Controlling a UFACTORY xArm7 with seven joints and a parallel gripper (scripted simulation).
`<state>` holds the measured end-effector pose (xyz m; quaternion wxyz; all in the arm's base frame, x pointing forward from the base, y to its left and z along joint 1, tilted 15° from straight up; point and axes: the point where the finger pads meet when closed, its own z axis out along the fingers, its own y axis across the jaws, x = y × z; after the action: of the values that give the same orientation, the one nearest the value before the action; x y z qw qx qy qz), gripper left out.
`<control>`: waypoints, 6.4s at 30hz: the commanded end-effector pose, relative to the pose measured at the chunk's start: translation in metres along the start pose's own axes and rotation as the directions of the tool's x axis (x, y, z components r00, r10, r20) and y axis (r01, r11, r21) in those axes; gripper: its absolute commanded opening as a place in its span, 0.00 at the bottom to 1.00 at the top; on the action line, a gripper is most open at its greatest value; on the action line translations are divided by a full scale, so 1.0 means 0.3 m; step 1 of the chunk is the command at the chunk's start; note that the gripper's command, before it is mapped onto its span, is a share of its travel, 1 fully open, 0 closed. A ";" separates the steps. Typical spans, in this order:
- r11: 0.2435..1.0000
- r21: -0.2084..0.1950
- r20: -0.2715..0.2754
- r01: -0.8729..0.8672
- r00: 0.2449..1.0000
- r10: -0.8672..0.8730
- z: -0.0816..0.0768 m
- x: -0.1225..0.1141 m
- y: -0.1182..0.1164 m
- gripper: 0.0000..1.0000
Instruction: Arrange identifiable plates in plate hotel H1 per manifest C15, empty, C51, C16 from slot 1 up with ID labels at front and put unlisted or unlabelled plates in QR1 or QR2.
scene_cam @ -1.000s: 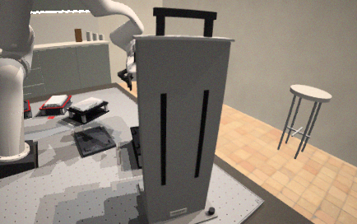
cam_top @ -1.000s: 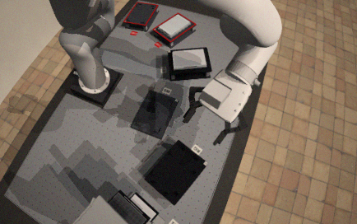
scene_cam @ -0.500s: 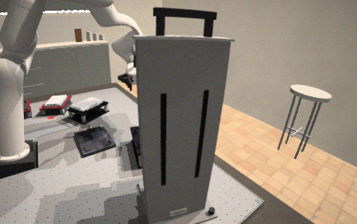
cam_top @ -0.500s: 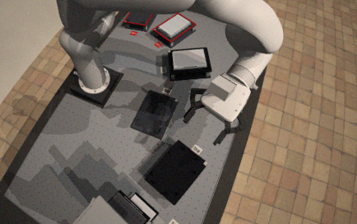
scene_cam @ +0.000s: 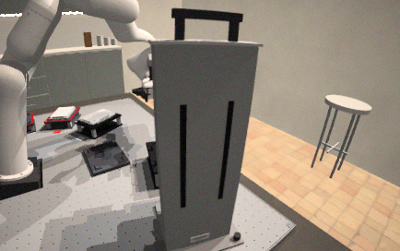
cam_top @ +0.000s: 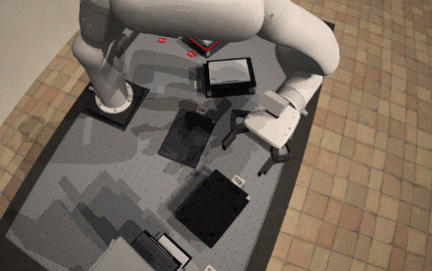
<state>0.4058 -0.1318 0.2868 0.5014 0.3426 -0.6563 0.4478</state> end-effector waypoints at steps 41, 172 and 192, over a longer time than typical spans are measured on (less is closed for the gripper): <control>1.000 -0.003 -0.013 -0.005 1.000 0.005 0.197 0.158 0.004 1.00; 1.000 -0.003 -0.013 -0.005 1.000 0.005 0.663 0.519 0.022 1.00; 1.000 -0.003 -0.013 -0.006 1.000 0.005 0.628 0.518 0.022 1.00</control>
<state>0.2922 -0.3079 0.4154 0.5054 0.3391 -0.6534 0.4502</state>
